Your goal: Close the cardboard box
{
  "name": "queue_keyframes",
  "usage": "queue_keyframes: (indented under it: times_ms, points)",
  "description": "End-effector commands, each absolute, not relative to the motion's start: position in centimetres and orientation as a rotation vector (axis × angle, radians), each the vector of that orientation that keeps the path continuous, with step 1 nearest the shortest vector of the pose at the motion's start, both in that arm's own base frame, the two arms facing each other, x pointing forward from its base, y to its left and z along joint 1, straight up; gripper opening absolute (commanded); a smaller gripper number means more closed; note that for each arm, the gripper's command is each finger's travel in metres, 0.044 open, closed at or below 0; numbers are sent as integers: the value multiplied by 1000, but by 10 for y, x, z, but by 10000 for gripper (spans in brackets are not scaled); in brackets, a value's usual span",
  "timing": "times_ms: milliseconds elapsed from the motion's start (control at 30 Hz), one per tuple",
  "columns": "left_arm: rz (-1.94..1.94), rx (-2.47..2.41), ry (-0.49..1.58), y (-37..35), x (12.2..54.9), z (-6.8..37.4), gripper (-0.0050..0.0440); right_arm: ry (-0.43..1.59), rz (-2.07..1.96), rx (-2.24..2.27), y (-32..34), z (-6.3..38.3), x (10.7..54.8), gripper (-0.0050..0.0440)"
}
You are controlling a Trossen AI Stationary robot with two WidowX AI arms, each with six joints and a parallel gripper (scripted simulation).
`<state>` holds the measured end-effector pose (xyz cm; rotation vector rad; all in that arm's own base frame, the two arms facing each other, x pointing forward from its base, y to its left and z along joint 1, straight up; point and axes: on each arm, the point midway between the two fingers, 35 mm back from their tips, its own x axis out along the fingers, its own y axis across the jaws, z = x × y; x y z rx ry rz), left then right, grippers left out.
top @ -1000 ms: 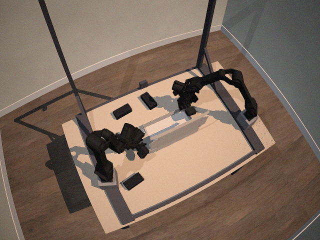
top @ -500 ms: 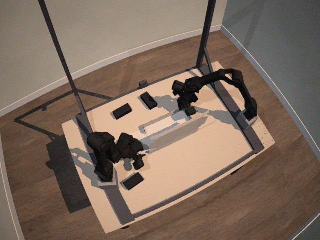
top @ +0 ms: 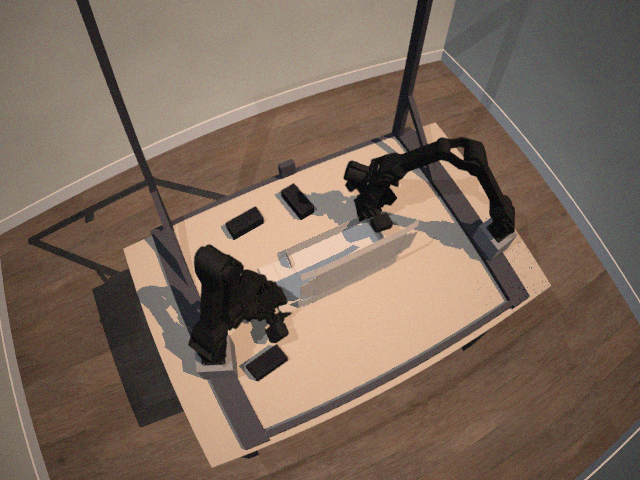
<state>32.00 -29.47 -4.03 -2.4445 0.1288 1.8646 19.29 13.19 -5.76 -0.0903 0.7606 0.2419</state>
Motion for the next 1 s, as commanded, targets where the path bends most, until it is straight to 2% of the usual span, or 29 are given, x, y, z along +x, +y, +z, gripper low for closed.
queue_keyframes:
  times_ms: [0,967]
  points:
    - [1851,-2474,156,-300,323,-30,3,756,242,-90,132,-57,193,151]
    - [1851,-2474,156,-300,323,-30,3,756,242,-90,137,-57,207,151]
